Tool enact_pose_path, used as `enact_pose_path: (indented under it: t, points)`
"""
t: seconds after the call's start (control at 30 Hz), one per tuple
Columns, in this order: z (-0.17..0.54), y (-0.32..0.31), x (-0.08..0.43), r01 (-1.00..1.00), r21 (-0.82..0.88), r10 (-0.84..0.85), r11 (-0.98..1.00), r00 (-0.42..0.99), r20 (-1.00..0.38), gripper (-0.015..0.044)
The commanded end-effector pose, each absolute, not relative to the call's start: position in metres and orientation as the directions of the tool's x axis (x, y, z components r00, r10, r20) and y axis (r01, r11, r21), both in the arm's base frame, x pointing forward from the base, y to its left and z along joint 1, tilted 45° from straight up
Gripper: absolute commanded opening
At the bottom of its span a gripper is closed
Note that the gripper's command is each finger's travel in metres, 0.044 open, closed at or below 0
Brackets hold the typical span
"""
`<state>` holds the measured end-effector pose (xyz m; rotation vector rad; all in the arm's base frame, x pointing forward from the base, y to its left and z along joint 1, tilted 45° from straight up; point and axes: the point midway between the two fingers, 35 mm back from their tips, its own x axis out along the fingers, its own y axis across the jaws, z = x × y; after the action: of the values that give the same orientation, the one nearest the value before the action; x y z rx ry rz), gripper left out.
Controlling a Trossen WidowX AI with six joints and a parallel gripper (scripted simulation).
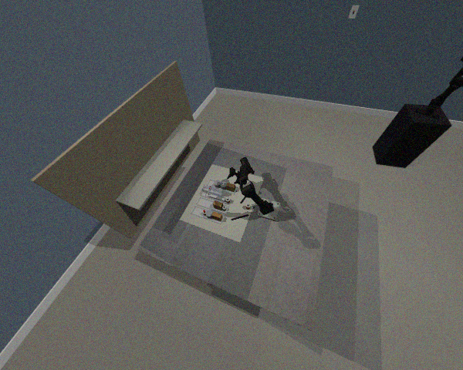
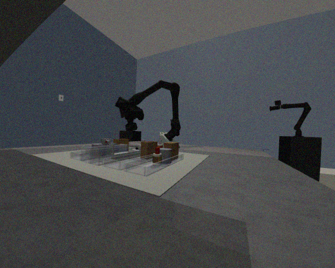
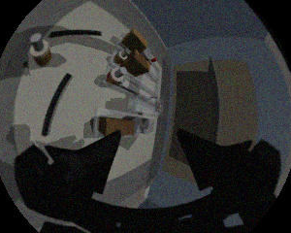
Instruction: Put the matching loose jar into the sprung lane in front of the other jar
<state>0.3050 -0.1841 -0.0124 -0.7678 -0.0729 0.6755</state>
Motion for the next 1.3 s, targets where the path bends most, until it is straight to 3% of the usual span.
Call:
enact_pose_path:
  t: [0.0, 0.07, 0.23, 0.37, 0.5, 0.7, 1.27]
  points:
    - [-0.012, -0.183, 0.304, -0.549, -0.648, 0.591, 0.528, 0.786, -0.183, 0.0426]
    - [-0.007, -0.173, 0.300, -0.627, -0.524, 0.608, 0.576, 0.757, -0.238, 0.0440]
    - [0.012, -0.134, 0.272, -0.729, 0.030, 0.667, 0.683, 0.607, -0.432, 0.0440]
    - [0.026, -0.102, 0.239, -0.564, 0.430, 0.698, 0.705, 0.447, -0.559, 0.0440]
    - [0.041, -0.071, 0.198, -0.230, 0.670, 0.708, 0.706, 0.259, -0.657, 0.0440]
    - [0.054, -0.047, 0.158, 0.106, 0.702, 0.696, 0.705, 0.087, -0.712, 0.0440]
    - [0.032, -0.026, 0.159, 0.113, 0.701, 0.696, 0.704, 0.083, -0.713, 0.0440]
